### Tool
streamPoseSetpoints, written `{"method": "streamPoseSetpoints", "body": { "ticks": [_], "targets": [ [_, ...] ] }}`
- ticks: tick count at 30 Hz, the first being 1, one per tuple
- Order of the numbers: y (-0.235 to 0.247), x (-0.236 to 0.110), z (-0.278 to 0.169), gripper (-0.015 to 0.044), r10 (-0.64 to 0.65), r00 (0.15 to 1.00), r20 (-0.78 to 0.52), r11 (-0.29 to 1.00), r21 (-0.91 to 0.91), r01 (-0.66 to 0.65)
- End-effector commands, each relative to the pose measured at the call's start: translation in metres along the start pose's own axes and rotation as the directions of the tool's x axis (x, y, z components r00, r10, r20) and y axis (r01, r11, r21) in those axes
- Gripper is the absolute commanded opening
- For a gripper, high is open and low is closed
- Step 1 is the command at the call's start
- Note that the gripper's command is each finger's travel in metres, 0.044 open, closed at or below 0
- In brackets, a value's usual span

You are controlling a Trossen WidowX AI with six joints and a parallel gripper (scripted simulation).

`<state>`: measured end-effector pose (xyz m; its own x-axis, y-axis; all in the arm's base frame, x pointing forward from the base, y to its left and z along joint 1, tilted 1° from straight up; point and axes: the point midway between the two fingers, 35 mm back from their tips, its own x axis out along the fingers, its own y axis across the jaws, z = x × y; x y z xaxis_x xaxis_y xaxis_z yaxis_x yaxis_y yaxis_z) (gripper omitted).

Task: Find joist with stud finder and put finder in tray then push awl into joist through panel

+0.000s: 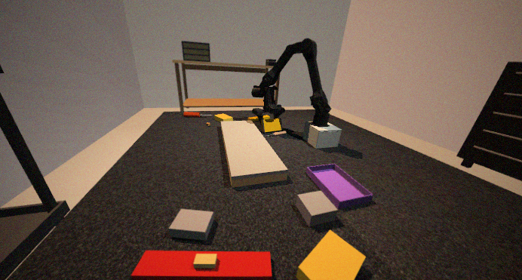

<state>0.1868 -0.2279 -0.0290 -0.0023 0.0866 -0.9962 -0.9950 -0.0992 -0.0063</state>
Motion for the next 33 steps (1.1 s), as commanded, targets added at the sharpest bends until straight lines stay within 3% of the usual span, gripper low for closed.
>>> {"method": "streamPoseSetpoints", "body": {
  "ticks": [1,8,21,33],
  "targets": [
    [0.000,0.001,0.000,0.0387,-0.002,1.000,0.002,1.000,-0.006,0.002],
    [0.000,0.001,0.000,0.0340,-0.002,1.000,0.002,1.000,-0.006,0.002],
    [-0.001,-0.022,0.001,0.0000,-0.002,1.000,0.002,1.000,-0.006,0.002],
    [-0.001,-0.049,0.004,0.0000,-0.002,1.000,0.001,1.000,-0.006,0.002]
  ]
}}
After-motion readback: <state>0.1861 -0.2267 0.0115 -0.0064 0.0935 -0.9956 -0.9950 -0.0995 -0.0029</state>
